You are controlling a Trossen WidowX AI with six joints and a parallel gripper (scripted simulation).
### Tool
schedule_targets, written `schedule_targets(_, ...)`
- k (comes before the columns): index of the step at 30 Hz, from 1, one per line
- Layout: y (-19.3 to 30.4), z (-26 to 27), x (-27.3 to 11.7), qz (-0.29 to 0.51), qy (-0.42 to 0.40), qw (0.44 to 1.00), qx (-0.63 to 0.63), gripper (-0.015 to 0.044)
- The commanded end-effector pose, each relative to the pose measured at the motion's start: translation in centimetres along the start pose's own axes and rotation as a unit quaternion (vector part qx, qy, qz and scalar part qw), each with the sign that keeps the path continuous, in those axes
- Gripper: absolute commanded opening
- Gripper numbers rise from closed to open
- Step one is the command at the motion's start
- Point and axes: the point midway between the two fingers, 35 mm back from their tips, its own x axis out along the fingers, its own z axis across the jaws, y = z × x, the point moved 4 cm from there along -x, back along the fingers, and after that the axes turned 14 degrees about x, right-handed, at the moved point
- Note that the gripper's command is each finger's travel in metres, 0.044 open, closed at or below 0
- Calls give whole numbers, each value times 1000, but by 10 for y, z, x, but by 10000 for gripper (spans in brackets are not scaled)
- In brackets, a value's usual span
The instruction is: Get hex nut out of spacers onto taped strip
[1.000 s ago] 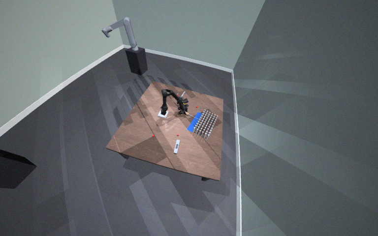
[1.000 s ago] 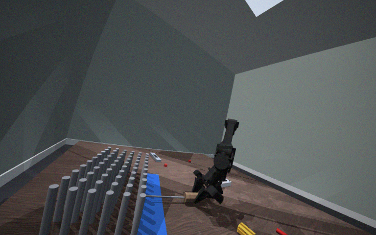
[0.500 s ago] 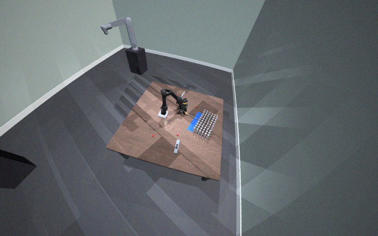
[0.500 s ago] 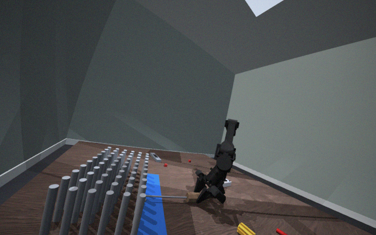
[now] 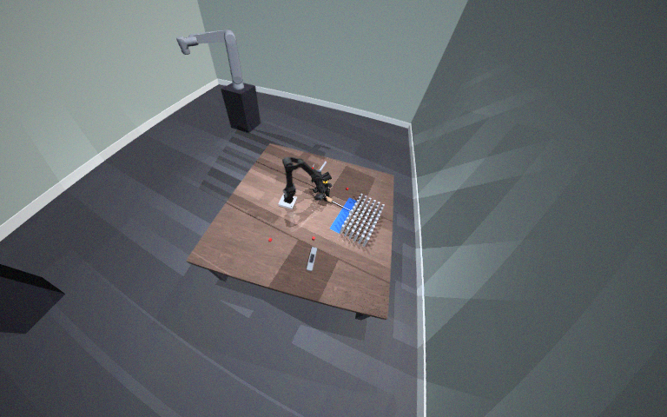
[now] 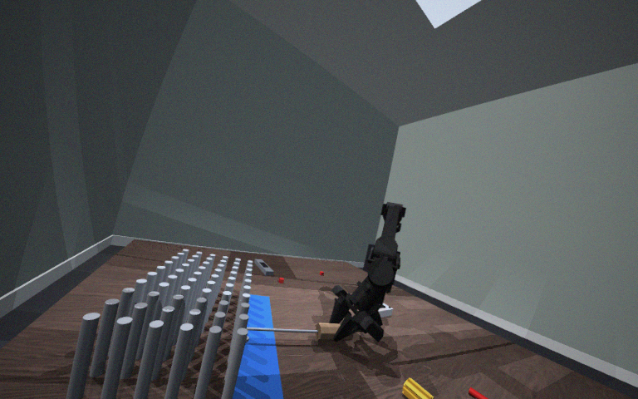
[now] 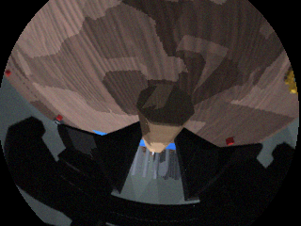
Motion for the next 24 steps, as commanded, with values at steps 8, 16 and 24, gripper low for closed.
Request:
schedule_targets(8, 5, -3, -8, 4, 2, 1000, 2, 0)
schedule_targets(16, -15, 2, -29, 2, 1, 1000, 2, 0)
schedule_targets(24, -16, 1, -44, 2, 1, 1000, 3, 0)
